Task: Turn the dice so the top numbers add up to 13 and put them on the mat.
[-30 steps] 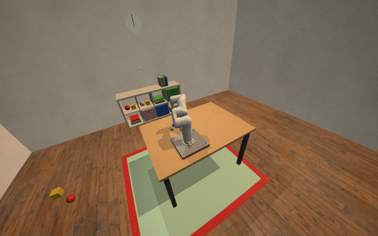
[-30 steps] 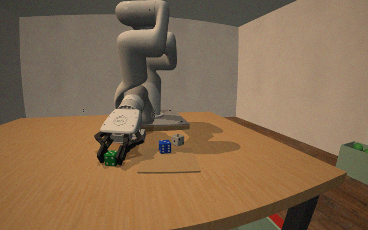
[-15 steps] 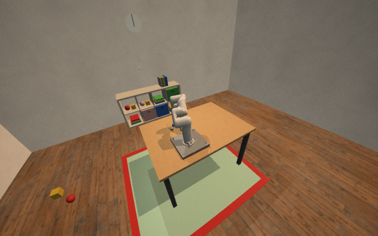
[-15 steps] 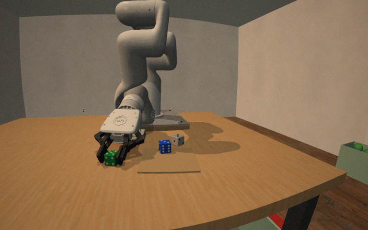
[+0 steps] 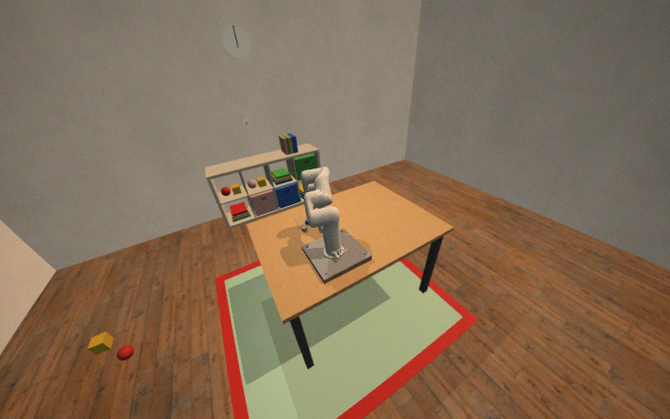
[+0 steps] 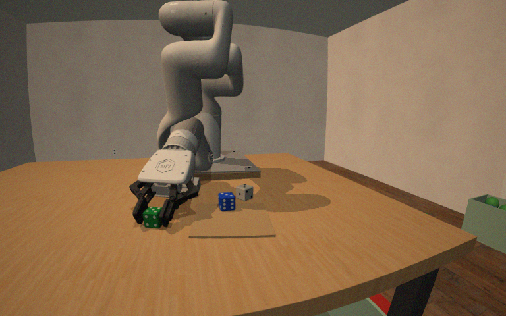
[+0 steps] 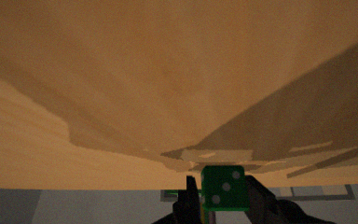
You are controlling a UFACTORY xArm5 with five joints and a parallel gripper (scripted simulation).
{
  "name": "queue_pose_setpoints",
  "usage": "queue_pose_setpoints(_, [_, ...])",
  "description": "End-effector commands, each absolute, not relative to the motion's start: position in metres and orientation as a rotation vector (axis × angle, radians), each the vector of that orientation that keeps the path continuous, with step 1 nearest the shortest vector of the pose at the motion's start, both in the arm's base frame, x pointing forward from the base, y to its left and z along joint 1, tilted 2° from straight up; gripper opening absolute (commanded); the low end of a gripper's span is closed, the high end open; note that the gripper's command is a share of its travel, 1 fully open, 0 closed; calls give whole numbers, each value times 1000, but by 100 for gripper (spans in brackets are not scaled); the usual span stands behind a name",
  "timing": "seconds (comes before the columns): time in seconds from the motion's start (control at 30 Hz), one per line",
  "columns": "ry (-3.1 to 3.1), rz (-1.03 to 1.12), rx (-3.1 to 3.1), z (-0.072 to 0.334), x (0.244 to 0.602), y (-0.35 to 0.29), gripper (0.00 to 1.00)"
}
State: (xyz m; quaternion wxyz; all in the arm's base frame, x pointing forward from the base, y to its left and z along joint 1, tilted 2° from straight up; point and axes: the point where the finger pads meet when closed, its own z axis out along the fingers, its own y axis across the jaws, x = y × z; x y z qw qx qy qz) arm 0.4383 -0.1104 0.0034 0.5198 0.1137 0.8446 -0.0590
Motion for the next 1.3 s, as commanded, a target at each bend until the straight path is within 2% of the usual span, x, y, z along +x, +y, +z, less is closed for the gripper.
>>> queue_pose_setpoints(0.0, [2023, -142, 272, 4, 439, -111, 47])
queue_pose_setpoints(0.57, [2023, -142, 272, 5, 437, -110, 47])
queue_pose_setpoints(1.27, [2023, -143, 273, 27, 395, -100, 47])
